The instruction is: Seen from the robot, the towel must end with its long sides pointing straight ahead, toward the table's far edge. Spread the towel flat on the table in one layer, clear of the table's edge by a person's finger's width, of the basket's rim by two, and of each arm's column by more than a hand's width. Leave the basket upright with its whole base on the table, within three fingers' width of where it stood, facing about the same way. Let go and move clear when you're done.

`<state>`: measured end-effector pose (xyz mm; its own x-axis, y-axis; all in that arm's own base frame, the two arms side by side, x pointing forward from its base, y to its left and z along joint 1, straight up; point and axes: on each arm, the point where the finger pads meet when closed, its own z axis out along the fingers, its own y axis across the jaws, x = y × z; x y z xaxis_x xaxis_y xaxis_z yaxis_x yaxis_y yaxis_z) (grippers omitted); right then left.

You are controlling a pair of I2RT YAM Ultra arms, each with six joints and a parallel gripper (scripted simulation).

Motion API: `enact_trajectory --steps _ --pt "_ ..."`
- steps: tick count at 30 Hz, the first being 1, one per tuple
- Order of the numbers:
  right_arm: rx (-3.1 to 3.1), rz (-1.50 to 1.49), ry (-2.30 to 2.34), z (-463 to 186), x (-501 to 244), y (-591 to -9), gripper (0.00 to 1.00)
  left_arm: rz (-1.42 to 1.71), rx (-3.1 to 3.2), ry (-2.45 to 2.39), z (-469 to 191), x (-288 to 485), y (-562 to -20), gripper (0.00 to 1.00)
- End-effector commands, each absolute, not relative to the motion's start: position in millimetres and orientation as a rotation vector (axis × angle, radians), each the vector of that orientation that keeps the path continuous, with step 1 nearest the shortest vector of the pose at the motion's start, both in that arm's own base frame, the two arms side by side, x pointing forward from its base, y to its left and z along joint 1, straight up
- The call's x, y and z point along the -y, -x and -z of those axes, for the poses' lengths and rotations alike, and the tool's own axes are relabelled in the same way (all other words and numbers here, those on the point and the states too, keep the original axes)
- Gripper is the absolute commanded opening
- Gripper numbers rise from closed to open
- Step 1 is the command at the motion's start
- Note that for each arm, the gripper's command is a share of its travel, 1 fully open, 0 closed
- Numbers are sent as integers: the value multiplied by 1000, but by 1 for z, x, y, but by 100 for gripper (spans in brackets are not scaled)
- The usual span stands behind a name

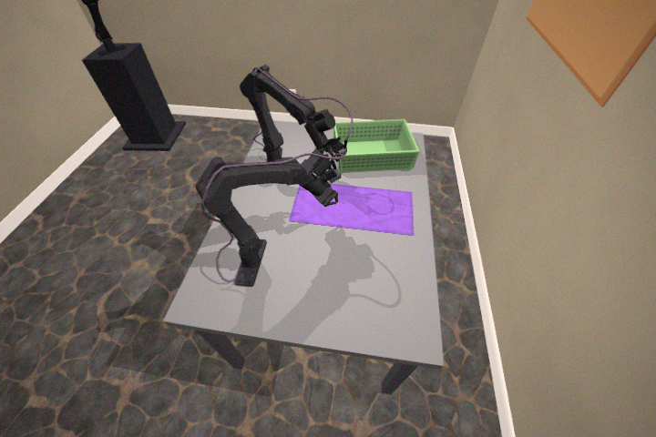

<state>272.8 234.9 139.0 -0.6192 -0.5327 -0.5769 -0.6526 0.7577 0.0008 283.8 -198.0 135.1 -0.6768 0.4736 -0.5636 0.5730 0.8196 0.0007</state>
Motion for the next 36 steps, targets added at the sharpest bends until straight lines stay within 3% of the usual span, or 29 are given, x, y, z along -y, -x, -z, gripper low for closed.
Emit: enact_trajectory --steps 1,36 --pt "-2383 -285 885 -144 -235 -273 64 251 -2400 -741 -155 200 -291 64" --pt "-2383 -285 885 -144 -235 -273 64 255 -2389 -737 -157 201 -293 64"
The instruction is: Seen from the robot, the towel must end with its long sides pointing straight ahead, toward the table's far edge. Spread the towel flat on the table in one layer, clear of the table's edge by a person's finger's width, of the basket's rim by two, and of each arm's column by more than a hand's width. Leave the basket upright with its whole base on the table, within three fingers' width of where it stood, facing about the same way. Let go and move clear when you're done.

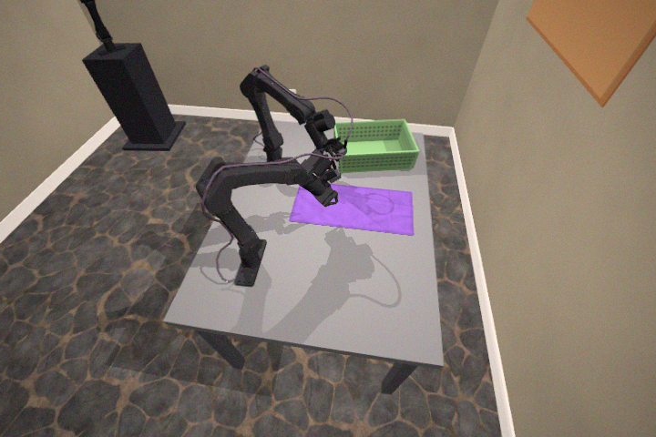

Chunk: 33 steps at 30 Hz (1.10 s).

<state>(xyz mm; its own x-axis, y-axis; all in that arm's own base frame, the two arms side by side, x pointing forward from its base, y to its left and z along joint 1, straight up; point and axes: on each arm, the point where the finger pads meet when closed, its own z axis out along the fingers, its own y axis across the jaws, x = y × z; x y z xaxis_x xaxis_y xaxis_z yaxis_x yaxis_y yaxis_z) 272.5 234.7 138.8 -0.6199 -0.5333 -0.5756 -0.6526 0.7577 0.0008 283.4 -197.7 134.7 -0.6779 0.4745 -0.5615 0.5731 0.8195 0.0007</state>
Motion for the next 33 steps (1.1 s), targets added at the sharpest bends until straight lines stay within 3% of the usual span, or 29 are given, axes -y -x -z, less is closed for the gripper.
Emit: enact_trajectory --steps 1,11,14,33 --pt "-2383 -285 885 -144 -235 -273 64 255 -2389 -737 -157 201 -293 64" --pt "-2381 -287 884 -143 -236 -274 64 237 -2442 -767 -153 200 -290 64" --pt "-2381 -287 884 -143 -236 -274 64 249 -2408 -758 -190 199 -285 64" --pt "-2520 -49 156 -155 -90 -250 64 81 -2527 -250 -176 61 -236 64"
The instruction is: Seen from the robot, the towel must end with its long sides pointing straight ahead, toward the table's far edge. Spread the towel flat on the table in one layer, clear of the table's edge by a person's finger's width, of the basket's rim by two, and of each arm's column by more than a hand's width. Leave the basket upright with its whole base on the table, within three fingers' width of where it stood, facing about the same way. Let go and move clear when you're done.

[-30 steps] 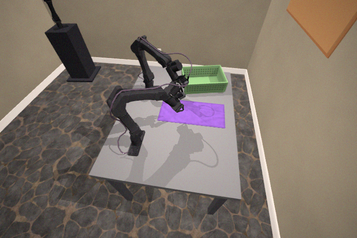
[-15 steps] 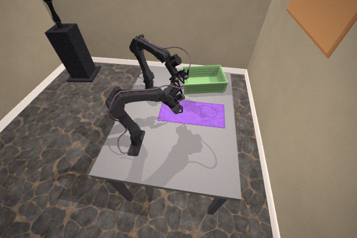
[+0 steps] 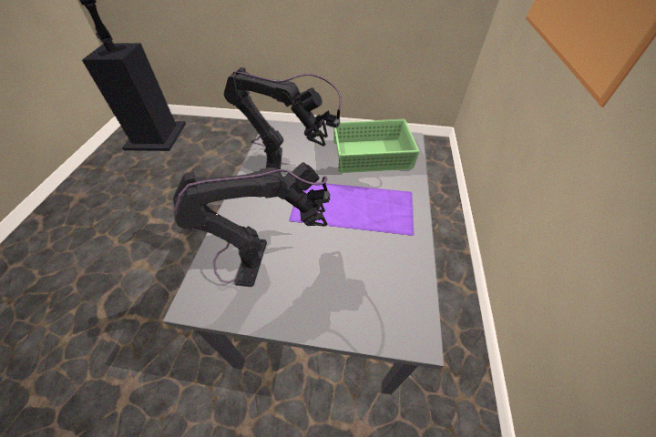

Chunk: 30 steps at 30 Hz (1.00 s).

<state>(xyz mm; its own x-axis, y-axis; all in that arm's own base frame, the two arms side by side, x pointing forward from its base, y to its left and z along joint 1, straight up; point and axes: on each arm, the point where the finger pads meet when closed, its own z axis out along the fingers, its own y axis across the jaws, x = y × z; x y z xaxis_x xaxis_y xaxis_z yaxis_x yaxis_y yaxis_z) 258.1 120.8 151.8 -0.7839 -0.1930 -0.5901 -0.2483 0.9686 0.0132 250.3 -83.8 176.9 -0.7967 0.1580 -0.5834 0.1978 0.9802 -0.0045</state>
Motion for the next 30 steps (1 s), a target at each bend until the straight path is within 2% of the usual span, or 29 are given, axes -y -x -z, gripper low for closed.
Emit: enact_trajectory --steps 1,26,30 --pt "-2520 -49 156 -155 -90 -250 64 81 -2527 -250 -176 61 -236 64" --pt "-2426 227 -738 -180 87 -230 64 80 -2511 -248 -183 47 -237 64" --pt "-2409 237 -748 -185 122 -227 64 80 -2511 -248 -183 47 -237 64"
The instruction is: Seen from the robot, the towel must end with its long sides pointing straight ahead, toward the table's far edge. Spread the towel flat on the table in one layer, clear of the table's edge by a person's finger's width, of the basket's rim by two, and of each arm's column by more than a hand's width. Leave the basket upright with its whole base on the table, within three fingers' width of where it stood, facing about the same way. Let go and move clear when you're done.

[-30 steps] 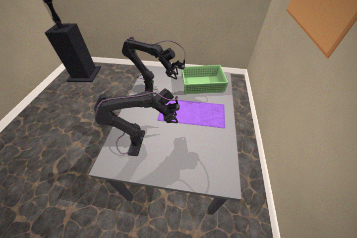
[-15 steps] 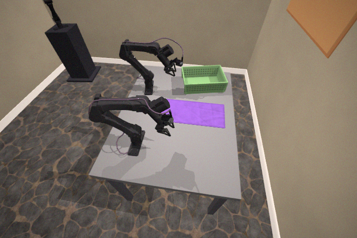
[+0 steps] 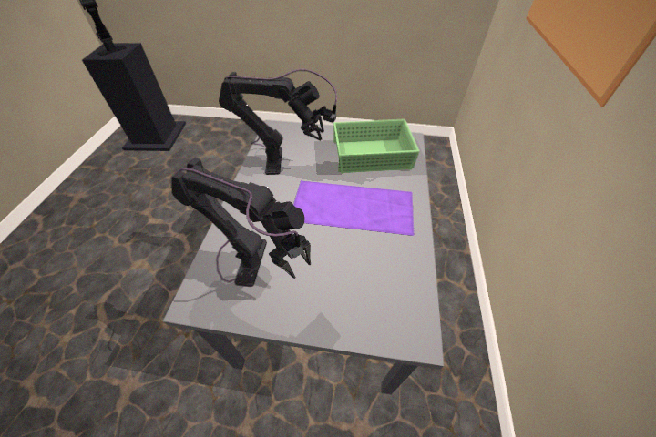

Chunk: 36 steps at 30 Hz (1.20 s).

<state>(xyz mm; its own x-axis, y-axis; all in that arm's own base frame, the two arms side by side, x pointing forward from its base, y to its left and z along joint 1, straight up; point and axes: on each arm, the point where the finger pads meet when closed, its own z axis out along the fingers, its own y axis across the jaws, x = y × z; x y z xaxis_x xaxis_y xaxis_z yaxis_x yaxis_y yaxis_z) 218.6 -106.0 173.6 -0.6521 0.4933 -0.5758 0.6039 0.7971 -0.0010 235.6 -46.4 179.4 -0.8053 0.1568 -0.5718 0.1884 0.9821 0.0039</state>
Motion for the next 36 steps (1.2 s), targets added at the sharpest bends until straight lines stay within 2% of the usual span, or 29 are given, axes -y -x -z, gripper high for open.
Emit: enact_trajectory --steps 1,4,36 --pt "-2409 238 -747 -186 131 -225 64 80 -2511 -248 -183 47 -237 64" --pt "-2409 243 -745 -189 153 -221 64 80 -2511 -248 -183 47 -237 64" --pt "-2408 243 -748 -190 150 -218 64 80 -2511 -248 -183 47 -237 64"
